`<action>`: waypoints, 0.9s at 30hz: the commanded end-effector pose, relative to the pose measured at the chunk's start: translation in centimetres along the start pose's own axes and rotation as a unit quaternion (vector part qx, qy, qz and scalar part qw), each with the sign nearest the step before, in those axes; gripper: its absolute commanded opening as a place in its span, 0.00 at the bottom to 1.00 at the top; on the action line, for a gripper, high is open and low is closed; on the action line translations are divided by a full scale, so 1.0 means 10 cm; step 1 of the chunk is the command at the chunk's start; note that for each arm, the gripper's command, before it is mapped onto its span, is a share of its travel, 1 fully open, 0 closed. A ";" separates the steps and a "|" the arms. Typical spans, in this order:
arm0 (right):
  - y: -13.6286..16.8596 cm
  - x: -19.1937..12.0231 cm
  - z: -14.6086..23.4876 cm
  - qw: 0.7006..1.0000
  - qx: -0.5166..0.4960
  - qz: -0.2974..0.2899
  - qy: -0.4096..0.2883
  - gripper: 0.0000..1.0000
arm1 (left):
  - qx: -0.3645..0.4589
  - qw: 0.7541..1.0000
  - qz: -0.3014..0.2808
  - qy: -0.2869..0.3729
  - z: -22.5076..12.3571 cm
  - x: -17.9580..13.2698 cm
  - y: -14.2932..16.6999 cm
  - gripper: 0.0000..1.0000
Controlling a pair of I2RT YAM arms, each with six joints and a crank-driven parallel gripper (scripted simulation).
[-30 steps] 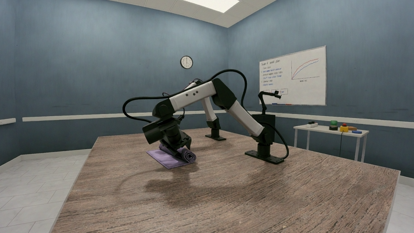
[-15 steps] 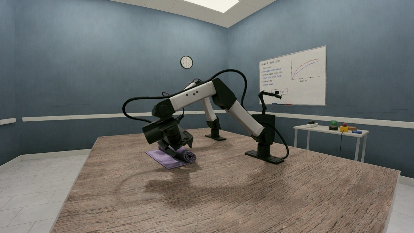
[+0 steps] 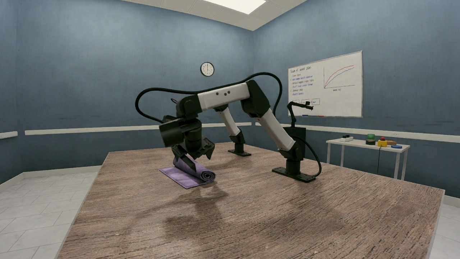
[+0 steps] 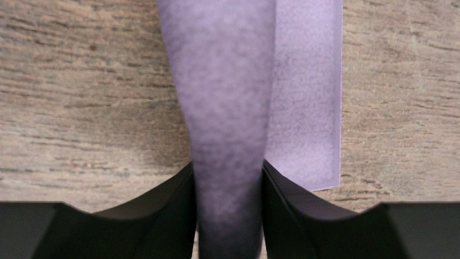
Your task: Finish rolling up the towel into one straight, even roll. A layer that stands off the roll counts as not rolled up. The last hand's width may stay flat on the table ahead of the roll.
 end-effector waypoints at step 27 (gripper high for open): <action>0.10 0.06 -0.17 0.944 0.208 -0.009 -0.257 0.36 | 0.245 0.942 -0.014 -0.230 -0.68 0.21 -0.08 0.94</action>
Point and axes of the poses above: on each arm, the point where the finger pads meet when closed, its own x axis out along the fingers, its own z axis across the jaws, y = z × x, the point moved 7 cm from there along -x, back along the fingers, and after that the axes turned 3 degrees about -x, right-handed, at the moved point
